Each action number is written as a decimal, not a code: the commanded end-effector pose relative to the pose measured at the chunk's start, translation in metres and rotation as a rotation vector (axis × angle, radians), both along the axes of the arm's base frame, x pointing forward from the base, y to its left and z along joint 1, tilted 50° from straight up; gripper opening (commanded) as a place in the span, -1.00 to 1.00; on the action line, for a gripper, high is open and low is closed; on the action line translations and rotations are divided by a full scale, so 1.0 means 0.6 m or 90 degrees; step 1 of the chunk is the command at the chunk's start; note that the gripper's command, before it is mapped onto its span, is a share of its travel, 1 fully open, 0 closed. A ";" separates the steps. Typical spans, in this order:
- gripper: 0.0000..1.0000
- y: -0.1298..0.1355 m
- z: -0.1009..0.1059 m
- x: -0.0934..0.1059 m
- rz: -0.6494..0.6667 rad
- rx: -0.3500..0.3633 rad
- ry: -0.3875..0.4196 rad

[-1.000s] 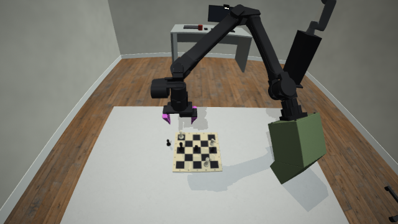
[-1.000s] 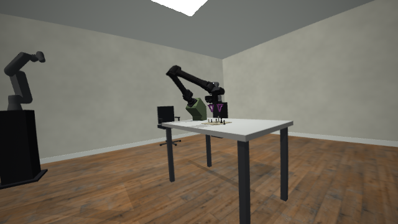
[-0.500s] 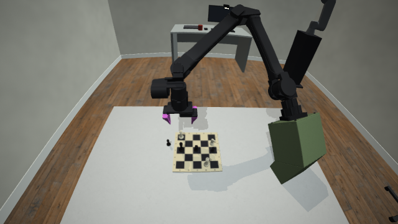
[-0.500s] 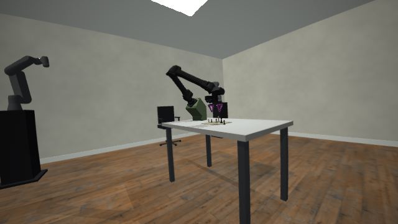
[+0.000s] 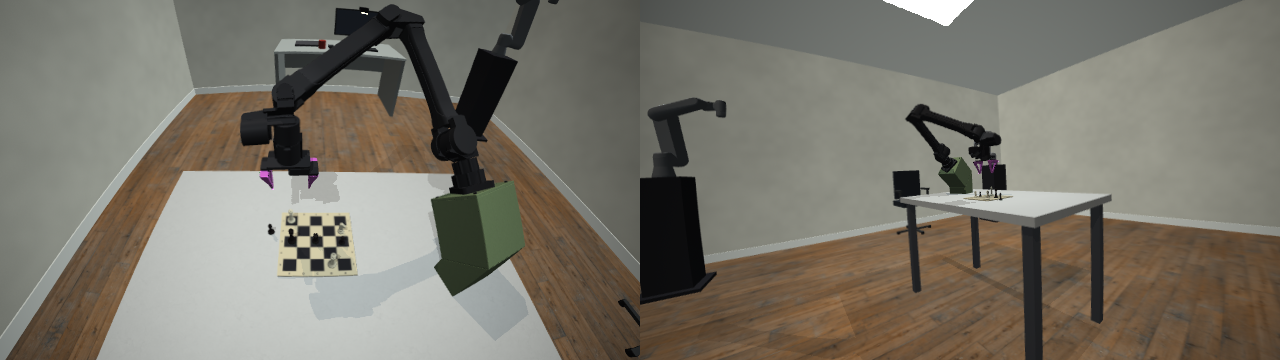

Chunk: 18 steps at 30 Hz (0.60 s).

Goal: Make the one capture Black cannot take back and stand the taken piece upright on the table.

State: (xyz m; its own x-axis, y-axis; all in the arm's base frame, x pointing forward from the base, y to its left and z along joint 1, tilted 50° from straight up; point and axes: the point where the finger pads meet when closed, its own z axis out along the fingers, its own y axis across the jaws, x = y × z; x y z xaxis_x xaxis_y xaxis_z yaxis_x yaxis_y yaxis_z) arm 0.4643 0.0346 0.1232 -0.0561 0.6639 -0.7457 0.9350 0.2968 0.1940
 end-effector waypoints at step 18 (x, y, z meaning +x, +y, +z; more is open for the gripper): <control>1.00 0.078 0.063 -0.002 0.011 0.015 -0.037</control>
